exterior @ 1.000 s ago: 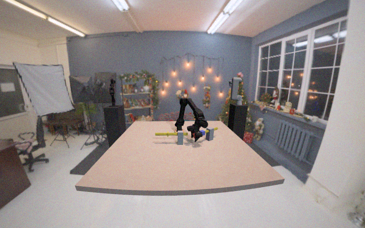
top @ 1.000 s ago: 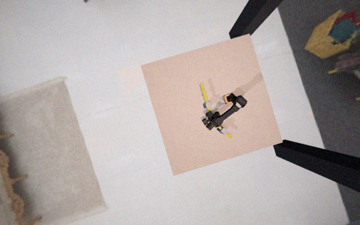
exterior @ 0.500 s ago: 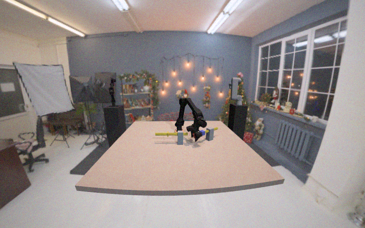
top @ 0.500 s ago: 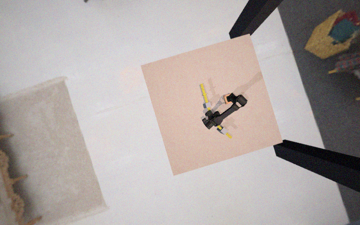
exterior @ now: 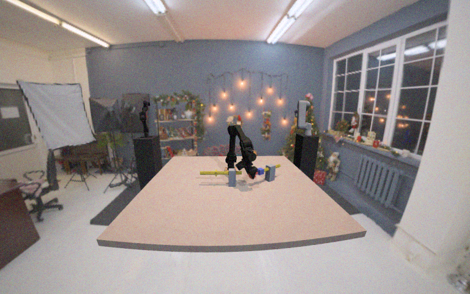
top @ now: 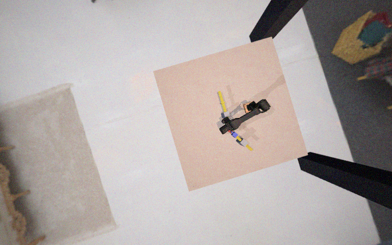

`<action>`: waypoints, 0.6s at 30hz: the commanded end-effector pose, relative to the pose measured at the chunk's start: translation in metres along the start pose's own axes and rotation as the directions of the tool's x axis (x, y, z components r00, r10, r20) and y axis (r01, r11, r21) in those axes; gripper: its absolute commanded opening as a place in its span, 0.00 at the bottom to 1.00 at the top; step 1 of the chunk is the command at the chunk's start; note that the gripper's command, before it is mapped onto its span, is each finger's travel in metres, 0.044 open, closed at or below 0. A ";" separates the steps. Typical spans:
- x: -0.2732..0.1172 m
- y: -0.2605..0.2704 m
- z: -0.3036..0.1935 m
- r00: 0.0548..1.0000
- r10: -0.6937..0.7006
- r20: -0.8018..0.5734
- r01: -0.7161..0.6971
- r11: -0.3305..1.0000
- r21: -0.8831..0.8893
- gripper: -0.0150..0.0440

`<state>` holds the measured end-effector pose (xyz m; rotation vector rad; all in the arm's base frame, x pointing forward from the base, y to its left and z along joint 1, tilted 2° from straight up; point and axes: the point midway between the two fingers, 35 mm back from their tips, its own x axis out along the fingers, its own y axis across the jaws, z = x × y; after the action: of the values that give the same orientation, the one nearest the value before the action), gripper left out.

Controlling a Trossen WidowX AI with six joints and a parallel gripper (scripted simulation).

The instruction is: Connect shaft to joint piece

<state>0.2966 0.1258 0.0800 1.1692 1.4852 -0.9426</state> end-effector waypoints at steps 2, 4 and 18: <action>0.000 0.000 -0.002 1.000 0.000 -0.023 -0.001 1.000 -0.009 1.00; 0.000 0.000 -0.002 1.000 0.000 -0.023 -0.001 1.000 -0.009 1.00; -0.061 0.009 -0.019 0.998 0.029 0.052 -0.007 0.924 -0.383 1.00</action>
<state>0.3035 0.1327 0.1278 0.9442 1.5249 -0.6989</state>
